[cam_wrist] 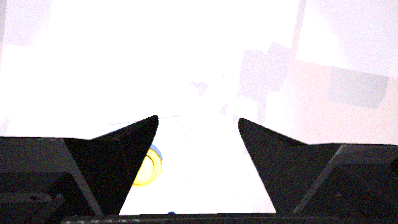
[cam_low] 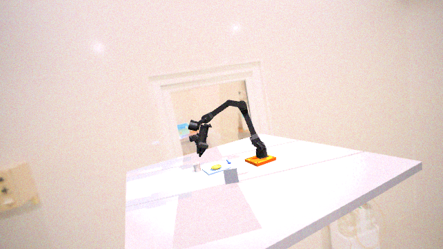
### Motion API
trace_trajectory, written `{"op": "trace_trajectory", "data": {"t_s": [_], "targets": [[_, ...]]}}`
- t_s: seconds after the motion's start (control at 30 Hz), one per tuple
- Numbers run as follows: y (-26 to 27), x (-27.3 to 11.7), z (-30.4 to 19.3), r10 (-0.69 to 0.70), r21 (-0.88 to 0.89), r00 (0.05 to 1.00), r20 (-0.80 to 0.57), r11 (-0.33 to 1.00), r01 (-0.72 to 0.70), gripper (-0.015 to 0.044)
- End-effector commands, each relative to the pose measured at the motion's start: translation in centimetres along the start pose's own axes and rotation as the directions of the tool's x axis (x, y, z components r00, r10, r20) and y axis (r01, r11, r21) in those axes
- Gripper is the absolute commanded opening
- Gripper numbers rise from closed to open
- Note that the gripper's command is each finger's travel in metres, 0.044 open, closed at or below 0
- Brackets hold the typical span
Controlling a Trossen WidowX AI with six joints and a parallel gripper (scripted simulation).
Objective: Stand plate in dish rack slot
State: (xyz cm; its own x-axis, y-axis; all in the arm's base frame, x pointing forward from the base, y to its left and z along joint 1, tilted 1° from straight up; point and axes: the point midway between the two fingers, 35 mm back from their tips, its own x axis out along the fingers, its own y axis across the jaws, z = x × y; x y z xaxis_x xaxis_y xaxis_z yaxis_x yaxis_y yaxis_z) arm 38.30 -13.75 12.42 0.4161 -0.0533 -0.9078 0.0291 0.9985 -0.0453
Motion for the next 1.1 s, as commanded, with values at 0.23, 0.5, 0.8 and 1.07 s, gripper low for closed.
{"op": "trace_trajectory", "data": {"t_s": [0.23,0.5,0.8,1.07], "targets": [[8.0,-0.3,-7.1,0.030,-0.096,0.938,-0.346,0.993,-0.067,0.0400],[8.8,-0.4,-7.9,0.023,-0.113,0.921,-0.389,0.991,-0.073,0.0400],[8.9,0.9,-8.3,0.023,-0.113,0.921,-0.389,0.991,-0.073,0.0400],[8.9,2.1,-8.8,0.023,-0.113,0.921,-0.389,0.991,-0.073,0.0400]]}}
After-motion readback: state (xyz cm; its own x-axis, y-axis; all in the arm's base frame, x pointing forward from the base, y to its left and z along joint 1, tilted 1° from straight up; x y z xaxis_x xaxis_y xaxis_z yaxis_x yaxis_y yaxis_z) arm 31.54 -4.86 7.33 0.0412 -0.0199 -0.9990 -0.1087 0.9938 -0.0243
